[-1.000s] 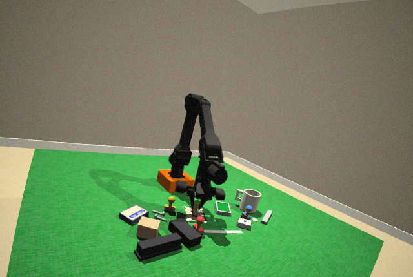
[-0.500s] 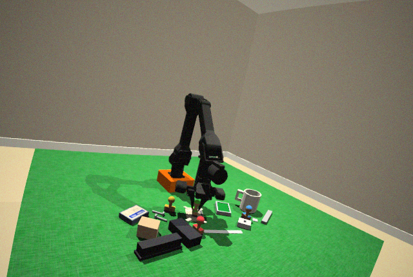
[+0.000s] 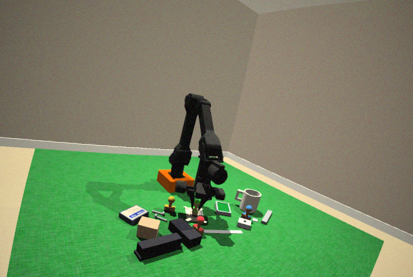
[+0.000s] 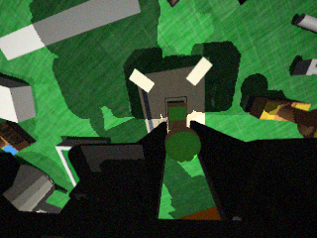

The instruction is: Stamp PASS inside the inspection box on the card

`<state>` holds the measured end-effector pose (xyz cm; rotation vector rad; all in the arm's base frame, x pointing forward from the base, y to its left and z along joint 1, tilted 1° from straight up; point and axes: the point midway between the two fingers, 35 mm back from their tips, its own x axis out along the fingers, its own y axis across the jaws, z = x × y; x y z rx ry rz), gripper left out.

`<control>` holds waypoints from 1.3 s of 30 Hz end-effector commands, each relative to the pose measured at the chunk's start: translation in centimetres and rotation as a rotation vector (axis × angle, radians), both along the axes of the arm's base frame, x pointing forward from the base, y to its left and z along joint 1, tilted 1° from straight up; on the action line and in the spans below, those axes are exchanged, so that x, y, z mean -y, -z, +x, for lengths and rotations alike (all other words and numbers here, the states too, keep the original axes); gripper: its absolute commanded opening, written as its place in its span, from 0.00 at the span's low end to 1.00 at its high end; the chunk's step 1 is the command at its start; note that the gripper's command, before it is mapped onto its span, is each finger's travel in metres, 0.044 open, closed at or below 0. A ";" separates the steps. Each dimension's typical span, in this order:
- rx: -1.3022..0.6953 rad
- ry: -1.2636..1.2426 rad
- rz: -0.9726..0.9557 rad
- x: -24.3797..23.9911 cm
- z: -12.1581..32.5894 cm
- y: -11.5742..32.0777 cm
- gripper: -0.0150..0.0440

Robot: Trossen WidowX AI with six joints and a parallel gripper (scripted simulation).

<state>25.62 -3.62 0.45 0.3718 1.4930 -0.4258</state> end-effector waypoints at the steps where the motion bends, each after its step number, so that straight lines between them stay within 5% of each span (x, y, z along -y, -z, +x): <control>1: 0.000 -0.003 -0.004 0.1 0.1 0.2 0.25; 39: 0.000 -0.003 -0.004 0.0 0.1 -1.3 0.25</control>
